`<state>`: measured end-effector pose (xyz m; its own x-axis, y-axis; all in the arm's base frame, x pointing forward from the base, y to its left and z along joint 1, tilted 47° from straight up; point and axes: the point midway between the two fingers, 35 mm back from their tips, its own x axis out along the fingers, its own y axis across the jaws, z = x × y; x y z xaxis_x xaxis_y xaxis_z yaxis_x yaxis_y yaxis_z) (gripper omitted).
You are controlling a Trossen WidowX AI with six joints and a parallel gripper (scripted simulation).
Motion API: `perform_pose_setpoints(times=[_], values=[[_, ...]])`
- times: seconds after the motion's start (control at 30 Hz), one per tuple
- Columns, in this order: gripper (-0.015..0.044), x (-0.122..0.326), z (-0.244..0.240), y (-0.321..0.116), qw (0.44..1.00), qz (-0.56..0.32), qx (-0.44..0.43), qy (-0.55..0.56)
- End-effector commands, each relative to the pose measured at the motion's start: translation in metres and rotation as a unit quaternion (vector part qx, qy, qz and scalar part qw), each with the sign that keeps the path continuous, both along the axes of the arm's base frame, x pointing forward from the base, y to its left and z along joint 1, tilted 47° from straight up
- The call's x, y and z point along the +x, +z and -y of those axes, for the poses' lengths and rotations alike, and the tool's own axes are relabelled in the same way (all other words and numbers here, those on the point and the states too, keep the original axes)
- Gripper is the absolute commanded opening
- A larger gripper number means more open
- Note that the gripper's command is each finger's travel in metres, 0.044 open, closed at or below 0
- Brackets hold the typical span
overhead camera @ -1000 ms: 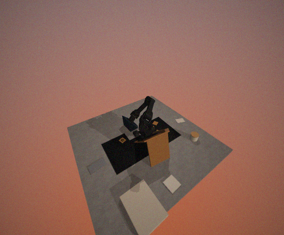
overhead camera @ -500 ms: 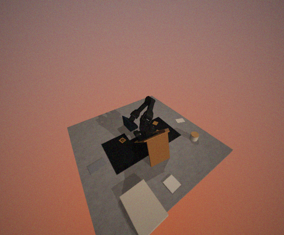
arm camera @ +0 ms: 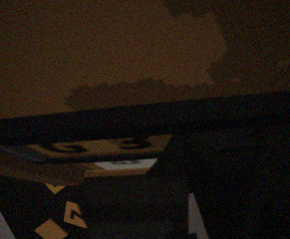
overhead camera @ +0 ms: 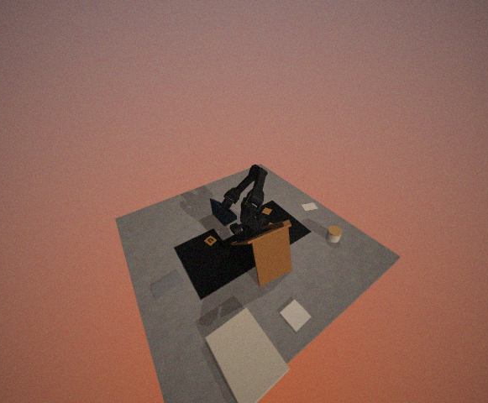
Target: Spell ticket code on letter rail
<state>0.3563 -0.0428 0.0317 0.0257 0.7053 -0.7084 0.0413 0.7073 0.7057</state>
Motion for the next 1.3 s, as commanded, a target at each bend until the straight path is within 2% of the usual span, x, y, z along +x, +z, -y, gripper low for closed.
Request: perform_pose_setpoints(times=[0.0, 1.13, 1.27], values=[[0.0, 0.0, -0.004, 0.003, 1.0, 0.0, 0.003, 0.0], [0.0, -0.02, 0.016, 0.016, 1.0, -0.001, 0.003, 0.0], [0.0105, -0.027, 0.028, 0.04, 0.998, 0.037, 0.006, -0.048]])
